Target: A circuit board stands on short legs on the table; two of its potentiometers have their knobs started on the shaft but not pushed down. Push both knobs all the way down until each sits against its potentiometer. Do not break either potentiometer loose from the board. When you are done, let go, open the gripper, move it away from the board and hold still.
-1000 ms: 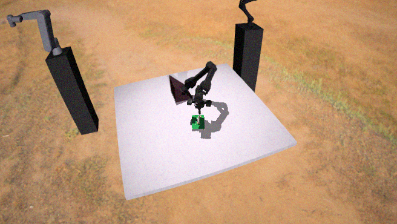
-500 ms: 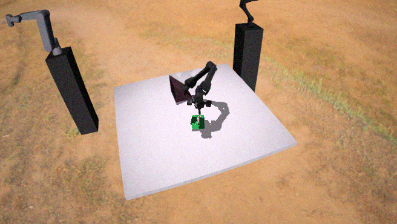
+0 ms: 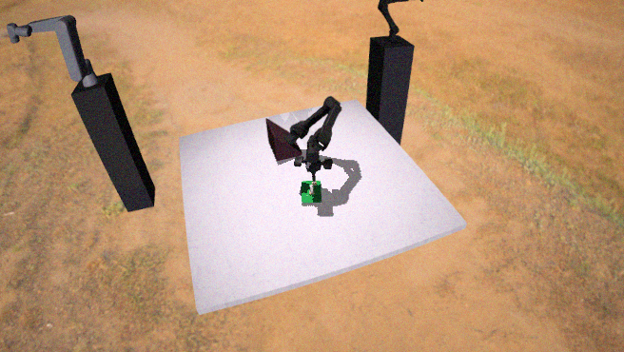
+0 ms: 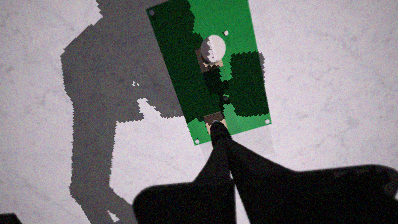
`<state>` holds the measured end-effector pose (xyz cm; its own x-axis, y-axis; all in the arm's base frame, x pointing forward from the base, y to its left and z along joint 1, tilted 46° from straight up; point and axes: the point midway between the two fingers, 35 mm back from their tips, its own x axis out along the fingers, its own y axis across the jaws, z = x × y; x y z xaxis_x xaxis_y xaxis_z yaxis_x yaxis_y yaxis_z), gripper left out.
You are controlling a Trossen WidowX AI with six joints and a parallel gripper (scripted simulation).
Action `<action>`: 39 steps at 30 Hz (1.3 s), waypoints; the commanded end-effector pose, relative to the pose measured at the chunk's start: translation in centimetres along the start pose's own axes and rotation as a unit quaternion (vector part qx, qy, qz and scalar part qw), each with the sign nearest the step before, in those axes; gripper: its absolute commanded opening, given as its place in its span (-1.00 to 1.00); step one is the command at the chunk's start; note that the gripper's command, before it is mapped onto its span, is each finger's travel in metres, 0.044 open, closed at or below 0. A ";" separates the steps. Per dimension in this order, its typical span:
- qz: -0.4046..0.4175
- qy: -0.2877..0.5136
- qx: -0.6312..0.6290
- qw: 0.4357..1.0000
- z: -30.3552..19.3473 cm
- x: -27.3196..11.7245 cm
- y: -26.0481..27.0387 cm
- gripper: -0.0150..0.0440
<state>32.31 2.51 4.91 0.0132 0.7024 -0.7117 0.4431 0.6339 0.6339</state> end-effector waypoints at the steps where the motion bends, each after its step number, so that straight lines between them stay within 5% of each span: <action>1: -0.001 0.017 -0.012 1.000 -0.1 2.0 0.3 -0.49; 39: -0.001 0.017 -0.012 1.000 -0.1 2.7 0.3 -0.49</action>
<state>32.28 3.17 4.27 0.0130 0.7036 -0.7104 0.4436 0.6327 0.6347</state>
